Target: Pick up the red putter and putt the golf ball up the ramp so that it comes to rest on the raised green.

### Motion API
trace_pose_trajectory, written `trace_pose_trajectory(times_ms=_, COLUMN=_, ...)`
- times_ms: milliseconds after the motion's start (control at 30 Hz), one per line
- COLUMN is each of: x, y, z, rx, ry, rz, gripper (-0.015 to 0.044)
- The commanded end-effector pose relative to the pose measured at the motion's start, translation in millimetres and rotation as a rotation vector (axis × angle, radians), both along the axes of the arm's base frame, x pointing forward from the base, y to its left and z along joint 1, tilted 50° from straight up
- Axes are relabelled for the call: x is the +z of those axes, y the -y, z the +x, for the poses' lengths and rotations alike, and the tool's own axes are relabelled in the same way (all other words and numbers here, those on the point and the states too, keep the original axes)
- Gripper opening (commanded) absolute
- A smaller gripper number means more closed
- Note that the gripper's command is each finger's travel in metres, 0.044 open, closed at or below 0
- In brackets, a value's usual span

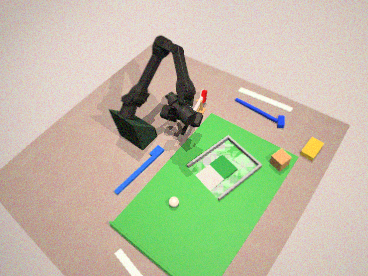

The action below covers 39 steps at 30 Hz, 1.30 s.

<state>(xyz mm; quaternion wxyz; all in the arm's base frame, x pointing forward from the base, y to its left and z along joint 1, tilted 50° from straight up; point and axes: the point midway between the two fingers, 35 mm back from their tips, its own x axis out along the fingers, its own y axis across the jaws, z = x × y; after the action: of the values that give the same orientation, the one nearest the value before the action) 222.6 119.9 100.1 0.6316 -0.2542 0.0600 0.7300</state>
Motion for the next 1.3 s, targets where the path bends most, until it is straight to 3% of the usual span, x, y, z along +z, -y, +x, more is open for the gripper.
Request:
trace_pose_trajectory(times_ms=0, x=1.2, y=-4.6, z=-6.0, rx=0.004, ry=-0.022, rz=0.011, gripper=0.044)
trace_pose_trajectory(times_ms=1267, x=-42.3, y=-55.5, z=-7.6, rx=0.004, ry=-0.022, rz=0.013, gripper=0.044)
